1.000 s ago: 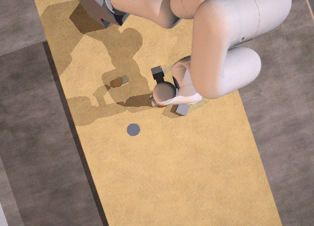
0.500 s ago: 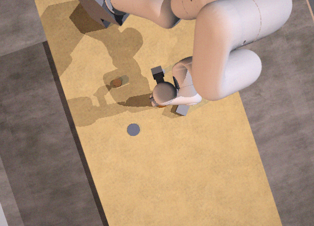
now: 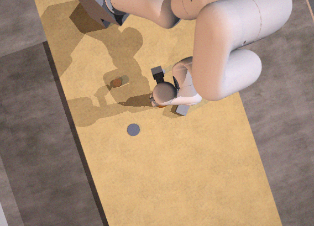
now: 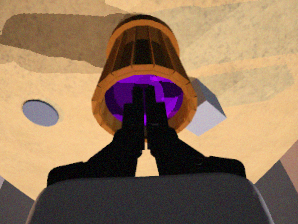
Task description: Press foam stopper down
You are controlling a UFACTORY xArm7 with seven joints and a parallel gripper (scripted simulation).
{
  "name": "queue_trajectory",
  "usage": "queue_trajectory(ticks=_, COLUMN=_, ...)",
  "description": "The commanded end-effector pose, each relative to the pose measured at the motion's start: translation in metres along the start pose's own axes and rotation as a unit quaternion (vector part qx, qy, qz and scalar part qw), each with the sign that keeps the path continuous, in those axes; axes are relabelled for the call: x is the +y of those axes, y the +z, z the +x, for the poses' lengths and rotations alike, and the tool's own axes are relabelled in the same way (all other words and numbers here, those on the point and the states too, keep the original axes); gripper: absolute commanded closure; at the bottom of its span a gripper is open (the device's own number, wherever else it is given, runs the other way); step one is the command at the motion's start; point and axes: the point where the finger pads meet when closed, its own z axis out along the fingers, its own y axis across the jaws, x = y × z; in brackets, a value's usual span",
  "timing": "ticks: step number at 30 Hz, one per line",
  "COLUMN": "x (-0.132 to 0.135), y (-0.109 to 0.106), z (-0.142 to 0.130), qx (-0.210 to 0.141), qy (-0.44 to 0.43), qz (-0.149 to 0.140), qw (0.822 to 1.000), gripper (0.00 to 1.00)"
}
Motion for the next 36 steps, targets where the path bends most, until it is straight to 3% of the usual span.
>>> queue_trajectory(ticks=1, x=0.000, y=0.000, z=-0.001, qx=-0.001, qy=0.000, qz=0.000, qw=1.000, gripper=1.00)
queue_trajectory(ticks=16, x=0.000, y=-0.013, z=-0.001, qx=-0.001, qy=0.000, qz=0.000, qw=1.000, gripper=1.00)
queue_trajectory(ticks=36, x=0.000, y=-0.057, z=-0.001, qx=-0.001, qy=0.000, qz=0.000, qw=1.000, gripper=1.00)
